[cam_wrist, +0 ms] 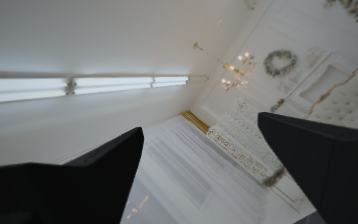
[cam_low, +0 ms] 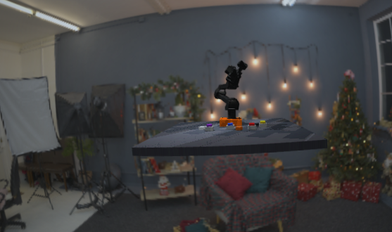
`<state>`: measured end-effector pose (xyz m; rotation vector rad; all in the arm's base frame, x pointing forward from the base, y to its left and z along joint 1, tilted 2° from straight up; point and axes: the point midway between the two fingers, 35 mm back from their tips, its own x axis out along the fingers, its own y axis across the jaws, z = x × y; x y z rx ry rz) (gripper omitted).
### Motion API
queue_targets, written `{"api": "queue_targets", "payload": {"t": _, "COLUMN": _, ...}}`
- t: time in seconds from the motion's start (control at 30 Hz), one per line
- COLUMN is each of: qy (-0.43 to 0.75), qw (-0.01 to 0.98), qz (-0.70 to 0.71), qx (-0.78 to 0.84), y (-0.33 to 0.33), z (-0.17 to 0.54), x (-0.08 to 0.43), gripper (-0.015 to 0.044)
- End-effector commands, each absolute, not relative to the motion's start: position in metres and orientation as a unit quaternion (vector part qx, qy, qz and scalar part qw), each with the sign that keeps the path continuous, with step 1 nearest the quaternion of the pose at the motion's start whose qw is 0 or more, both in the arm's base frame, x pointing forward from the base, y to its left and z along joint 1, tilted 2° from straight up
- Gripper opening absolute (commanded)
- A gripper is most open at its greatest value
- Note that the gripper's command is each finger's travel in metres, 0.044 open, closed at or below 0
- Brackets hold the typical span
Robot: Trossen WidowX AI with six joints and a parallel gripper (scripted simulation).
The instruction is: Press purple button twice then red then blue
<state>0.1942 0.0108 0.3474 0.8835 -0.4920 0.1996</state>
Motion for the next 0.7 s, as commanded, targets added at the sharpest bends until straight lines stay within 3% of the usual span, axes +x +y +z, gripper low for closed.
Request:
{"api": "queue_targets", "payload": {"t": 0.0, "qy": -0.231, "qw": 0.874, "qz": 0.091, "qx": 0.417, "y": 0.010, "z": 0.347, "x": 0.196, "gripper": 0.0400}}
{"api": "queue_targets", "payload": {"t": 0.33, "qy": 0.070, "qw": 0.977, "qz": -0.132, "qx": 0.155, "y": -0.048, "z": 0.273, "x": 0.280, "gripper": 0.0400}}
{"api": "queue_targets", "payload": {"t": 0.67, "qy": 0.455, "qw": 0.871, "qz": -0.183, "qx": 0.019, "y": -0.139, "z": 0.173, "x": 0.274, "gripper": 0.0400}}
